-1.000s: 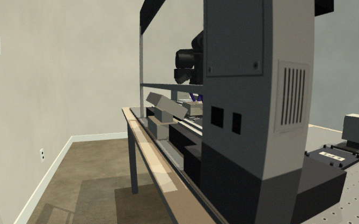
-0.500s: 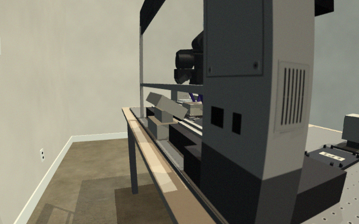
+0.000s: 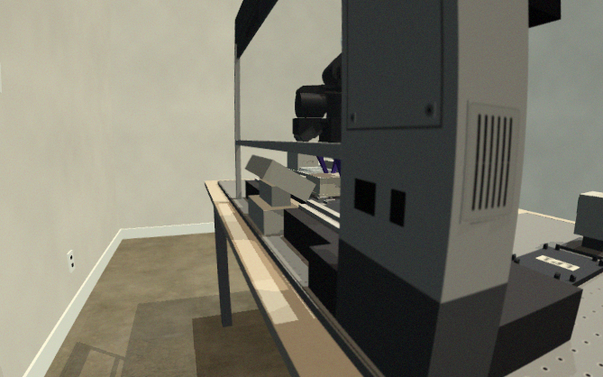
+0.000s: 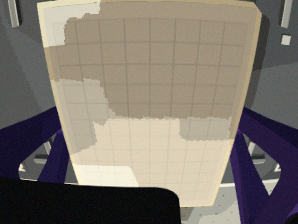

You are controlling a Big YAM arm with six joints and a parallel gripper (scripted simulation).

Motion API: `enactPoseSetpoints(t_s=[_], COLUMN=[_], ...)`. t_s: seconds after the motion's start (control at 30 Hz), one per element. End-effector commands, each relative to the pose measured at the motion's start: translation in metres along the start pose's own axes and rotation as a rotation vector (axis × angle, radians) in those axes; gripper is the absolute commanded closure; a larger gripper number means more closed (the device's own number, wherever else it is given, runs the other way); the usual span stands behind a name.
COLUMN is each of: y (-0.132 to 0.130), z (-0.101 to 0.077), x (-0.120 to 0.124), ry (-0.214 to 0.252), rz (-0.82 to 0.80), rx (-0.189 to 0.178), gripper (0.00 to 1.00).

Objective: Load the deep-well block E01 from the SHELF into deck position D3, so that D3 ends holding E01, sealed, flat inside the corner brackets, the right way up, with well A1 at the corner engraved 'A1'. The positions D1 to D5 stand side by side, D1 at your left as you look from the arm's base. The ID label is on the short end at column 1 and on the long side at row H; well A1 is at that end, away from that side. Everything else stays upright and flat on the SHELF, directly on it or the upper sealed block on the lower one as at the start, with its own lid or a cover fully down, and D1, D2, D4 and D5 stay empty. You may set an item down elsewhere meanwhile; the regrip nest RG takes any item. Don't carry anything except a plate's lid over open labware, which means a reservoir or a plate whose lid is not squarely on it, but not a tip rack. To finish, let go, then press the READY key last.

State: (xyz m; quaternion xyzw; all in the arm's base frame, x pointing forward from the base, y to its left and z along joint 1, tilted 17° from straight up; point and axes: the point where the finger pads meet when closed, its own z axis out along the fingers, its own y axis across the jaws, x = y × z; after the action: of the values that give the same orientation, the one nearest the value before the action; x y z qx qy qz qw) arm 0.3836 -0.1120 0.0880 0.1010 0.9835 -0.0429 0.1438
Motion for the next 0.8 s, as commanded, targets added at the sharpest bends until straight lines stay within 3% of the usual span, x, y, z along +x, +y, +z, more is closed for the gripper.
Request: enactPoseSetpoints(t_s=[0.0,0.03,0.07,0.3,0.4,0.63,0.67,0.77], y=[-0.003,-0.003,-0.005,-0.004,-0.002,-0.002,-0.002,-0.002], z=[-0.001,-0.001,-0.014,0.001,-0.007,-0.007,-0.007,-0.007], x=[-0.007,-0.007,-0.020,-0.011,-0.016,-0.015,-0.015,-0.015], ry=[-0.018,-0.018,-0.058,-0.026,-0.039,-0.039,-0.039,-0.039], rz=[-0.005,-0.005,-0.003,-0.005,0.000,0.000,0.000,0.000], rx=[0.001,0.001,0.004,0.002,0.002,0.002,0.002,0.002], gripper=[1.00,1.00,1.00,1.00,1.00,1.00,0.00,0.00])
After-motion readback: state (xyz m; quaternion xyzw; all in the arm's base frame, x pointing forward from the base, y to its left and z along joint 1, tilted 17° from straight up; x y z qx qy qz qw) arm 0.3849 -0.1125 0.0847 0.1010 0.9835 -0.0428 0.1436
